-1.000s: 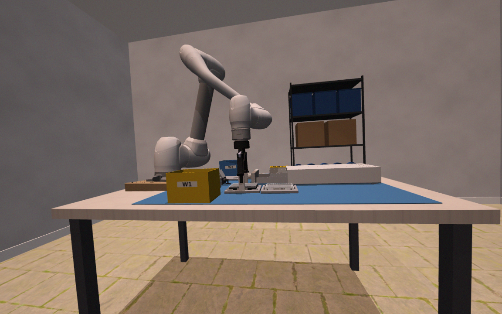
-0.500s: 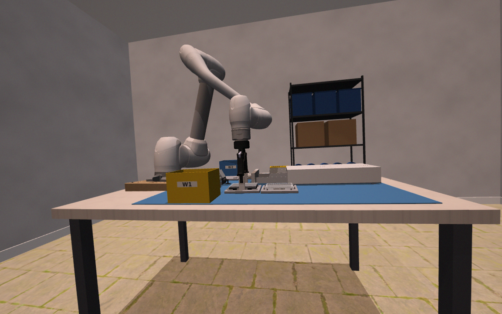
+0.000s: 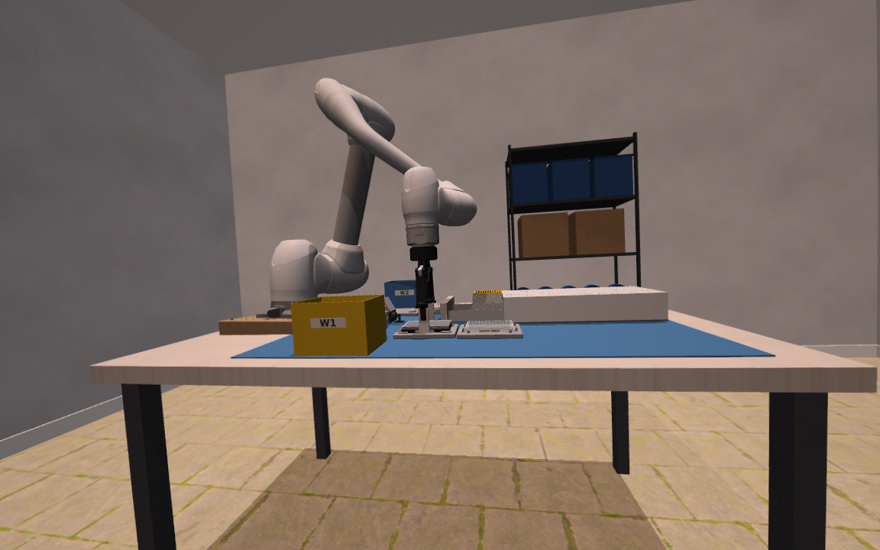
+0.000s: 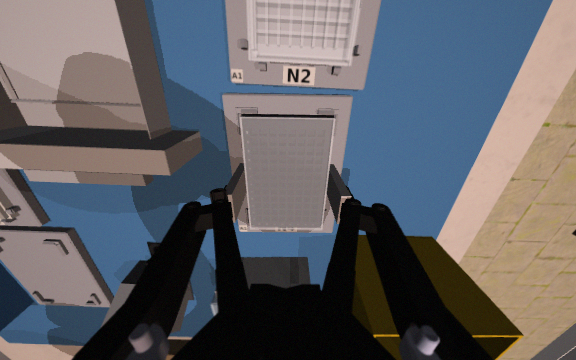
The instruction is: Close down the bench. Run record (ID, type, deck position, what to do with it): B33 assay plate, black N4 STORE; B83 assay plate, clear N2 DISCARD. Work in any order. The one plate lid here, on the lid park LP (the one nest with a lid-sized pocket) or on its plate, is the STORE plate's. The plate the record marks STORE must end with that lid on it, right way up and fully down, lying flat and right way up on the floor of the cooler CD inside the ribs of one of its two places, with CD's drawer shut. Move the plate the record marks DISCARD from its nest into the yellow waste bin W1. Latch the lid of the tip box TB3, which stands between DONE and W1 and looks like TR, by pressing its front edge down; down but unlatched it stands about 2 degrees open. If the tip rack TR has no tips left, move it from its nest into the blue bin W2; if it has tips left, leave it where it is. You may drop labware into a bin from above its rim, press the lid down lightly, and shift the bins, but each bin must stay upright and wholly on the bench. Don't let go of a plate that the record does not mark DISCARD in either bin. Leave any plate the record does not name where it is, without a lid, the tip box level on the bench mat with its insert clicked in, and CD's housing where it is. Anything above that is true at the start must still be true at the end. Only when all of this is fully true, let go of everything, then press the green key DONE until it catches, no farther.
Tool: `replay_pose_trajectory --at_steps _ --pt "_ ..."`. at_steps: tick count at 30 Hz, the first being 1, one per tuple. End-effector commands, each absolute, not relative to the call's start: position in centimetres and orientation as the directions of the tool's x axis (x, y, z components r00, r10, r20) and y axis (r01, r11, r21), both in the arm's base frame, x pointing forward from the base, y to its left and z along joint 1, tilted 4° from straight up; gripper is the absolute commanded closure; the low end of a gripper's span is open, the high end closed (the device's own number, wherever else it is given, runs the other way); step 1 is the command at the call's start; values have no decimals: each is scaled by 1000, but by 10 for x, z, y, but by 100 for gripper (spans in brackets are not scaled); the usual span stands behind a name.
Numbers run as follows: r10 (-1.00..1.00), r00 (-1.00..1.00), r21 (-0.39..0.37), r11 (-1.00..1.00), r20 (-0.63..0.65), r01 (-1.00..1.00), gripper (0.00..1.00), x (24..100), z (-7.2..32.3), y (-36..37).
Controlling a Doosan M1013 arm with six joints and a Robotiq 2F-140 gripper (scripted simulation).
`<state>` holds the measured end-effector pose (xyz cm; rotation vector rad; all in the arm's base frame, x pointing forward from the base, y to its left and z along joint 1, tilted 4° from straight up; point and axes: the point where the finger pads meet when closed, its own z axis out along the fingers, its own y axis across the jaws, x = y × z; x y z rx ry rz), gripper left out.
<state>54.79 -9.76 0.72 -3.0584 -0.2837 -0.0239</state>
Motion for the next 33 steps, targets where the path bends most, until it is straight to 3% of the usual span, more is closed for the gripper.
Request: replay_pose_trajectory --at_steps 1,33 --pt "183 983 -68 -981 22 184 100 548 7 -98" --pt "183 983 -68 -981 22 184 100 548 12 -98"
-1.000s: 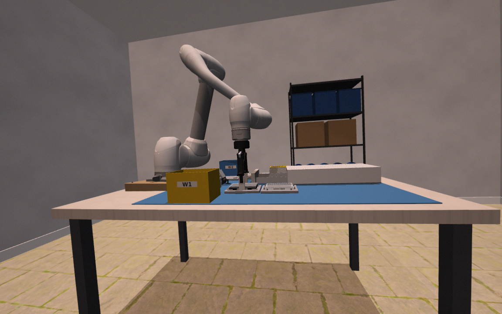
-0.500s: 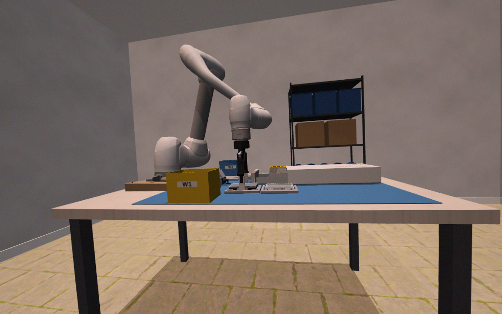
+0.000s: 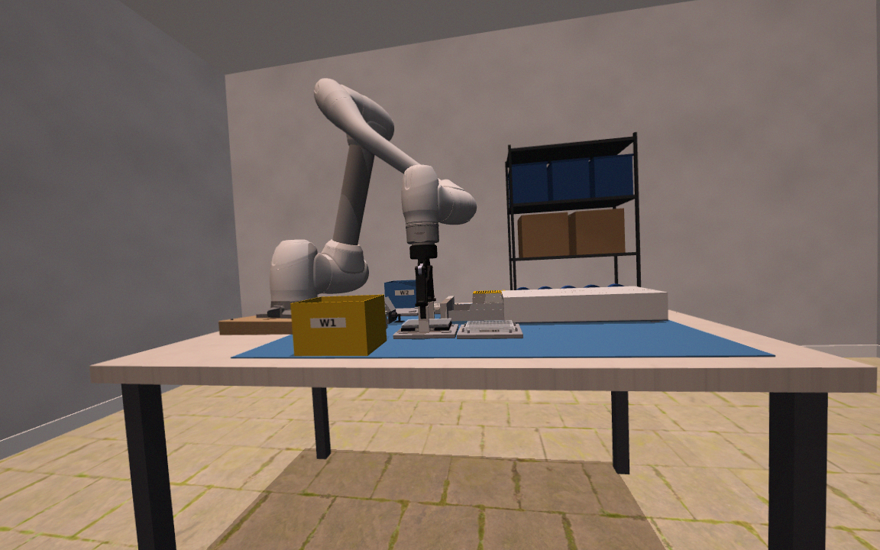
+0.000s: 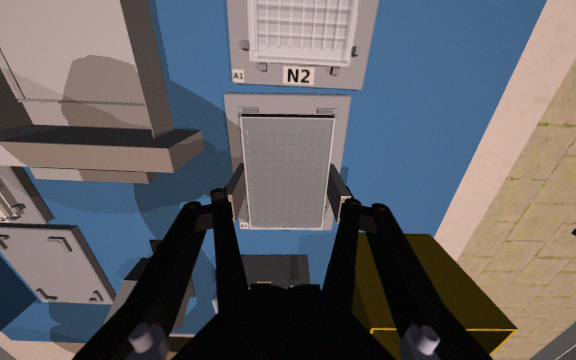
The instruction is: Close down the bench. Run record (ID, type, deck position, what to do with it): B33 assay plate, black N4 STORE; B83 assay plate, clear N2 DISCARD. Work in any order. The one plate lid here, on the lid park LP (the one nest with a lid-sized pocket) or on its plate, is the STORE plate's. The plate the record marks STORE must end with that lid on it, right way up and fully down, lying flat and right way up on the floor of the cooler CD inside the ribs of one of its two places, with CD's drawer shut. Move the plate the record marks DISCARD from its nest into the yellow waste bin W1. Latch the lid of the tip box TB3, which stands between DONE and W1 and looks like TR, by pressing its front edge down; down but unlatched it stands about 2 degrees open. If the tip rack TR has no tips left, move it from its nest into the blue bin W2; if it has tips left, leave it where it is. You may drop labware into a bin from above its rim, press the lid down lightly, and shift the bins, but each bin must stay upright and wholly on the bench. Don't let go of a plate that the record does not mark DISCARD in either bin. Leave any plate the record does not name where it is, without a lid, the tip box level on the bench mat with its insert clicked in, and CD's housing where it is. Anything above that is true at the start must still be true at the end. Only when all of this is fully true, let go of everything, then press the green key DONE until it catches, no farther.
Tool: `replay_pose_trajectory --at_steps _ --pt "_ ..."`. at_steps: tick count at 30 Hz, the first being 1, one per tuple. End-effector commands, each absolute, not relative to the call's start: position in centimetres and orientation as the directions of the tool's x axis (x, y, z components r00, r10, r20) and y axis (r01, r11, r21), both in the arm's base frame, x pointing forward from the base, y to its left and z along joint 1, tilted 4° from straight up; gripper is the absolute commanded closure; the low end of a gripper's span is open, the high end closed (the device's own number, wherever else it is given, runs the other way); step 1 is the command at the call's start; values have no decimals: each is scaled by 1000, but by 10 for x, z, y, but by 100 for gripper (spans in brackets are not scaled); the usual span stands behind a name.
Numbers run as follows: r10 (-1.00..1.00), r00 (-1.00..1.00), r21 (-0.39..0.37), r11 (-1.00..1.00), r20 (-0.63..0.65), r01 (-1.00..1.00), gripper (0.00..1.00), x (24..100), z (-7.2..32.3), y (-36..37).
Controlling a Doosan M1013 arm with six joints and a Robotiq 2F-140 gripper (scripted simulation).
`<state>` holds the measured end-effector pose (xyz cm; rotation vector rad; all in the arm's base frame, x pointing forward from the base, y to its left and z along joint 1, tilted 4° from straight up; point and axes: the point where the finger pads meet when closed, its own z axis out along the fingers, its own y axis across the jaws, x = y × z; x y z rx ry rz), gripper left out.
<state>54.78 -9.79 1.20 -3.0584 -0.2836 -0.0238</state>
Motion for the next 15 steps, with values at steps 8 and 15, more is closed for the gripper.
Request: replay_pose_trajectory --at_steps 8,15 --pt "183 983 -68 -981 22 184 100 548 15 -98" --pt "183 983 -68 -981 22 184 100 548 18 -98"
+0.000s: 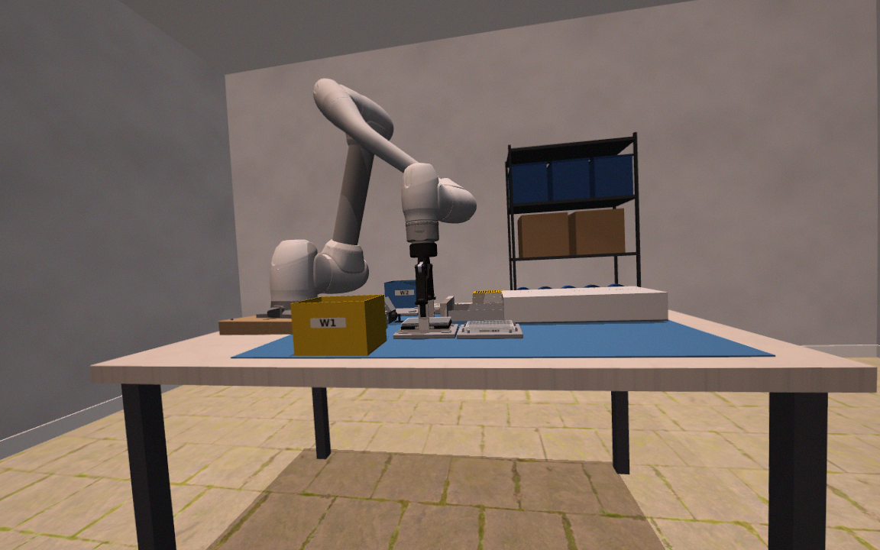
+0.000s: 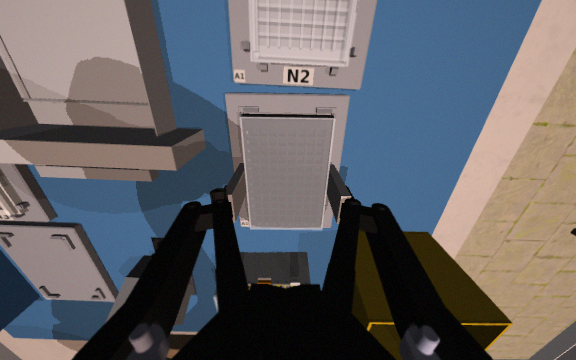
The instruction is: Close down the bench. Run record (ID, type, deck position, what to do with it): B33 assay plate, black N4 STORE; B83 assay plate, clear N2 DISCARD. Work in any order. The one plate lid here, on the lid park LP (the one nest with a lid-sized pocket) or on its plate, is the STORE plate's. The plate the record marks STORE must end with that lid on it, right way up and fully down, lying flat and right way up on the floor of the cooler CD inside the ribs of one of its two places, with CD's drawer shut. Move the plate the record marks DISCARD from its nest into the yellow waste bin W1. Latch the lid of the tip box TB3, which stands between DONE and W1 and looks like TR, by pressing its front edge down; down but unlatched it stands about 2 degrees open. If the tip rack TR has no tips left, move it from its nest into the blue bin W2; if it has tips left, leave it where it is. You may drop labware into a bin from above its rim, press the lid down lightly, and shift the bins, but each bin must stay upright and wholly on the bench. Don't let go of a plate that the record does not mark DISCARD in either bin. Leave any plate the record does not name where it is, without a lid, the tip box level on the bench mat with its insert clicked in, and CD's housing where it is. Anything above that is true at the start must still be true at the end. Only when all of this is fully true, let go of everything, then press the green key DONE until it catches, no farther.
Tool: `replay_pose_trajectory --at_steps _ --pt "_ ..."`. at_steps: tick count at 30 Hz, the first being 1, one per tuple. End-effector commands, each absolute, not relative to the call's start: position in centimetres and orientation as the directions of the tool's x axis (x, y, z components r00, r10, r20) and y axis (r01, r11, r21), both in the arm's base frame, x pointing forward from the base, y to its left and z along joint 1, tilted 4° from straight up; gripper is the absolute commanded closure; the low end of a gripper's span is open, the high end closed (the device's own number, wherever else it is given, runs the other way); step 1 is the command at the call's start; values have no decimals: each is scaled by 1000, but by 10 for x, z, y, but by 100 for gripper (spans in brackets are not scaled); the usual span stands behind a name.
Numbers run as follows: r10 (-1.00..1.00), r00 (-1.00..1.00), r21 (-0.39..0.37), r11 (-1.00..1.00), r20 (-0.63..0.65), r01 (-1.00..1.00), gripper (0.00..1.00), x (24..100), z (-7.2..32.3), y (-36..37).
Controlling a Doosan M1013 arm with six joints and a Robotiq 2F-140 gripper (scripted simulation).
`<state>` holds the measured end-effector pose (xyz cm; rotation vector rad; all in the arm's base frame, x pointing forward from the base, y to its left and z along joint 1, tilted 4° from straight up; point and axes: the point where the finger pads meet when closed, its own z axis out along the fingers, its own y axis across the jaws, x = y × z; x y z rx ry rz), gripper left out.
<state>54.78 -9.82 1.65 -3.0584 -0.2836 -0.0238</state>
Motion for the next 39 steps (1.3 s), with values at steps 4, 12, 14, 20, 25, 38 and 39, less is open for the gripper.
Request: replay_pose_trajectory --at_steps 4,12,14,20,25,38,39 --pt "183 983 -68 -981 22 184 100 548 21 -99" --pt "183 983 -68 -981 22 184 100 548 32 -99" --pt "183 983 -68 -981 22 184 100 548 34 -99" --pt "183 983 -68 -981 22 184 100 548 40 -100" --pt "183 983 -68 -981 22 184 100 548 46 -100" --pt "183 983 -68 -981 22 184 100 547 61 -101" --pt "183 983 -68 -981 22 184 100 547 62 -101"
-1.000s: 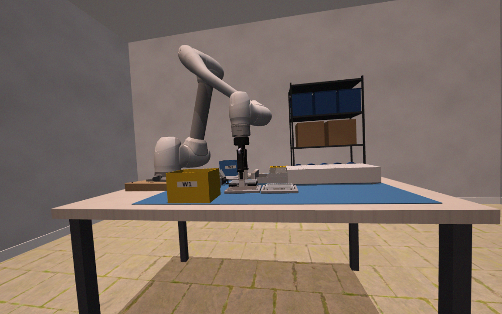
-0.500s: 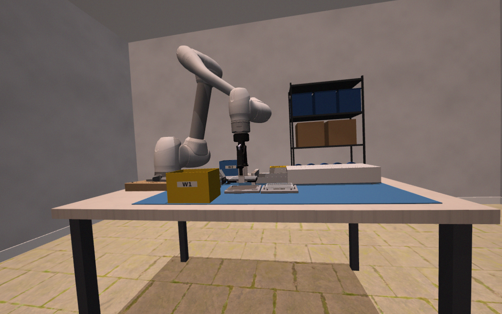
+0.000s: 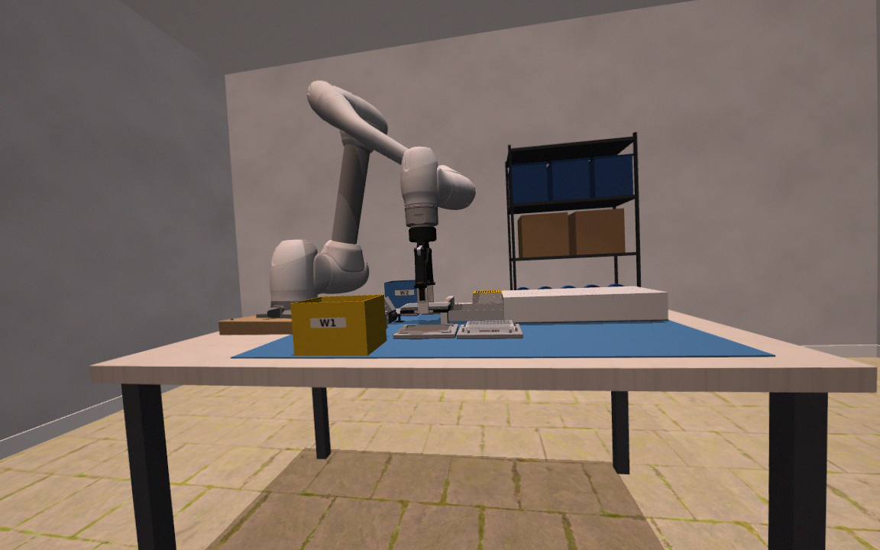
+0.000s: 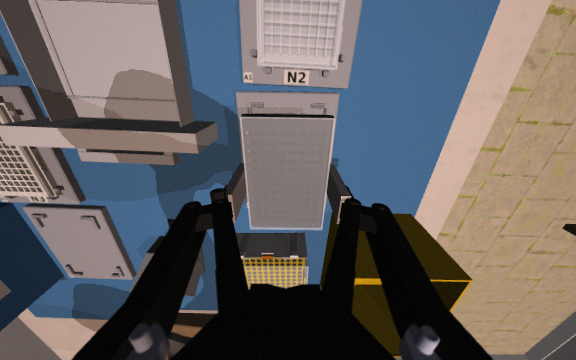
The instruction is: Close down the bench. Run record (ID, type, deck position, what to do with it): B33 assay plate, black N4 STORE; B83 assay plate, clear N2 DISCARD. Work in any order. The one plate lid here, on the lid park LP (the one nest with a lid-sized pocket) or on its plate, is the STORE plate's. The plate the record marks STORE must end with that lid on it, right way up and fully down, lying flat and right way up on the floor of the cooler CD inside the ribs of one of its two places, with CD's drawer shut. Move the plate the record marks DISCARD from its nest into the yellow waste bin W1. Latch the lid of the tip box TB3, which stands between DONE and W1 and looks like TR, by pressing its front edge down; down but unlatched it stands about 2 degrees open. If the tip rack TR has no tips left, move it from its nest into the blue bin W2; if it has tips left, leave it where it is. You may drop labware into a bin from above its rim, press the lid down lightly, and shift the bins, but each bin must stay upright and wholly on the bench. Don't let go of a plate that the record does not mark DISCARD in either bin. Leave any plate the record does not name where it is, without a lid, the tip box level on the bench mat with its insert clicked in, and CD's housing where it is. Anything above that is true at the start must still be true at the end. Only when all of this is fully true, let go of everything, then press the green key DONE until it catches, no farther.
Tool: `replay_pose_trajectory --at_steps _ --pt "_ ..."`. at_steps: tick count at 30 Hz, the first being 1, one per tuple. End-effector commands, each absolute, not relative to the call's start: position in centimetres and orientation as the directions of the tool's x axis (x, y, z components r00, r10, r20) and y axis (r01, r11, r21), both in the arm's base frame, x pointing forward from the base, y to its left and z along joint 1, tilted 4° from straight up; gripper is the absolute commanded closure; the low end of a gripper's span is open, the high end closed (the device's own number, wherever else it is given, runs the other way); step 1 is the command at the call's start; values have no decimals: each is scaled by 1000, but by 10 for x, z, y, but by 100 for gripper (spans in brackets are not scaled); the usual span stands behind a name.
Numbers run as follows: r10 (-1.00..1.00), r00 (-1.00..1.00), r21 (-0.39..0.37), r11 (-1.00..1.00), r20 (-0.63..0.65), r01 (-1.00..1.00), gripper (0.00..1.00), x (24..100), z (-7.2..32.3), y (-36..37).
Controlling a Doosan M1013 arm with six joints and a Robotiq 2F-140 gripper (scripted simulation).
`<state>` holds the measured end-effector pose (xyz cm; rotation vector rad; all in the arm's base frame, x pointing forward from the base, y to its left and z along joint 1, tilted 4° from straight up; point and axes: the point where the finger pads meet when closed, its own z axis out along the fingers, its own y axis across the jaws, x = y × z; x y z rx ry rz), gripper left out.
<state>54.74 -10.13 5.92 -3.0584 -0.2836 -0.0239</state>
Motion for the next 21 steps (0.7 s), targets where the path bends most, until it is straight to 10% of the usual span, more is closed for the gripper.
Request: replay_pose_trajectory --at_steps 1,21 --pt "183 983 -68 -981 22 184 100 547 64 -102" --pt "183 983 -68 -981 22 184 100 547 88 -103"
